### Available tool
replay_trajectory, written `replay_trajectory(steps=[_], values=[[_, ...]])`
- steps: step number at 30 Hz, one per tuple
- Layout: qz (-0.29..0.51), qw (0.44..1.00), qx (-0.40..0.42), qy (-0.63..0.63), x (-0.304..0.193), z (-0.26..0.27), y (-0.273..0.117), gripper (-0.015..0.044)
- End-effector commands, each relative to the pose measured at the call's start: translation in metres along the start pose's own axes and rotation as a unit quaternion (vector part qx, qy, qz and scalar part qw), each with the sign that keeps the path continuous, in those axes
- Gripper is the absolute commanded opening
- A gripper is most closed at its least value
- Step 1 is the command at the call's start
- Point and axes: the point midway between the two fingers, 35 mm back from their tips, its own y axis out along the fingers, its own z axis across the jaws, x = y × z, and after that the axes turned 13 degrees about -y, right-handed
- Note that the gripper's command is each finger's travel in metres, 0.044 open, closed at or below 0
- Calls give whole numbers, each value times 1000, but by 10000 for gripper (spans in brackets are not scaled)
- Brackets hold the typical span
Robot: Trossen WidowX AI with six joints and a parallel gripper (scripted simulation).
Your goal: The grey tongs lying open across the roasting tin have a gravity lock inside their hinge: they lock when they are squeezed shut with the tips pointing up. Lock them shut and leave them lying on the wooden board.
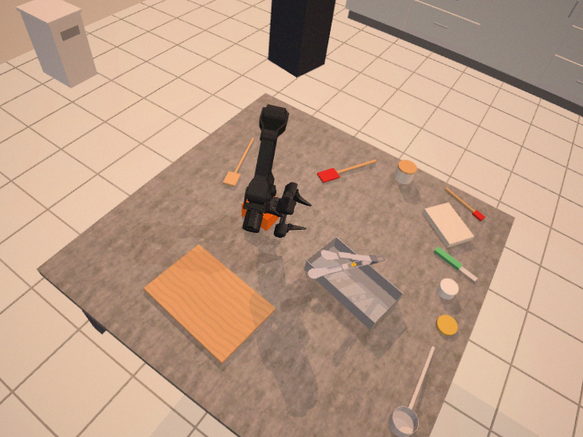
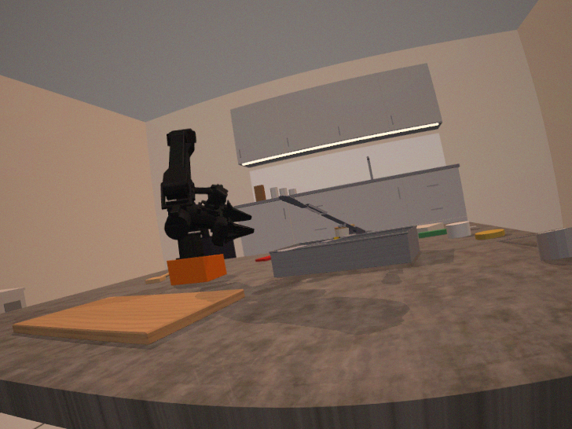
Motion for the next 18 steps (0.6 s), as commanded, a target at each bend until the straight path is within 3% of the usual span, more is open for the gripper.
replay_trajectory(steps=[1, 8, 18], values=[[0, 1000, 0, 0, 0, 0, 0, 426], [74, 996, 39, -11, 2, -11, 2, 243], [314, 933, 100, -147, 36, -64, 22, -20]])
